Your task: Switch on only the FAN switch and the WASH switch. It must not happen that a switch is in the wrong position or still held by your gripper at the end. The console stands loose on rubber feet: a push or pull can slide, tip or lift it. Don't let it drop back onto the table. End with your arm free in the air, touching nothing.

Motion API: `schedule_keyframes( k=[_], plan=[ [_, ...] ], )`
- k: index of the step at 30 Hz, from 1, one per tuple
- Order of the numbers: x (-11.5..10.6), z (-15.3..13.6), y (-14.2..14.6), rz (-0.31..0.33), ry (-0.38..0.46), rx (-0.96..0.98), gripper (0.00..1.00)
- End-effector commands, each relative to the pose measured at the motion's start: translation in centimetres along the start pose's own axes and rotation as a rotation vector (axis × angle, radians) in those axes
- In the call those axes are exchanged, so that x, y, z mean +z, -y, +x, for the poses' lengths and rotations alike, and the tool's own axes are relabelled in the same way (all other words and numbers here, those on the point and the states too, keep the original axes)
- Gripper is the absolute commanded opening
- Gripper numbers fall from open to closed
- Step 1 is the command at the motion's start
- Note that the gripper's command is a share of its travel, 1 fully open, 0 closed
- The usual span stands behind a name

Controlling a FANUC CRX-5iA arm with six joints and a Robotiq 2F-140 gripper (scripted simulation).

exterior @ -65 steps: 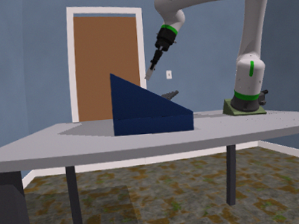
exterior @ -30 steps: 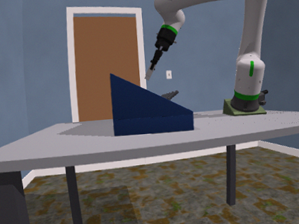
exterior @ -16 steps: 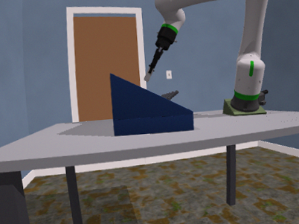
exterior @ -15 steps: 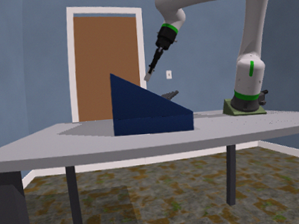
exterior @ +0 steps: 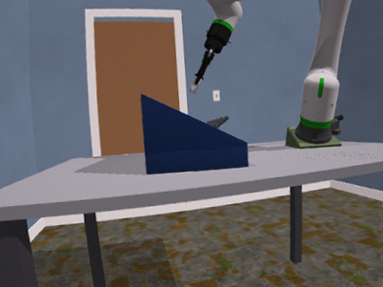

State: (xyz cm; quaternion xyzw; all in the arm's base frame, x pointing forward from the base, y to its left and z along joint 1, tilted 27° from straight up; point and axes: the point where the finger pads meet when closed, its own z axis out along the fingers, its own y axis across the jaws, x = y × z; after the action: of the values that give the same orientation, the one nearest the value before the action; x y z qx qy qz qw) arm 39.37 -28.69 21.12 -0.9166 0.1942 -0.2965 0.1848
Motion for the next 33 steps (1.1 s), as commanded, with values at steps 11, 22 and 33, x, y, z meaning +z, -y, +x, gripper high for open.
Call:
schedule_keyframes(
  k=[11,22,33],
  plan=[
    [-1.4,-3.2,-0.3,-0.001,0.001,0.0,0.0],
    [-1.2,-15.0,-0.1,0.0,0.0,0.0,0.0],
    [-1.1,-15.1,0.0,0.0,0.0,0.0,0.0]
  ],
)
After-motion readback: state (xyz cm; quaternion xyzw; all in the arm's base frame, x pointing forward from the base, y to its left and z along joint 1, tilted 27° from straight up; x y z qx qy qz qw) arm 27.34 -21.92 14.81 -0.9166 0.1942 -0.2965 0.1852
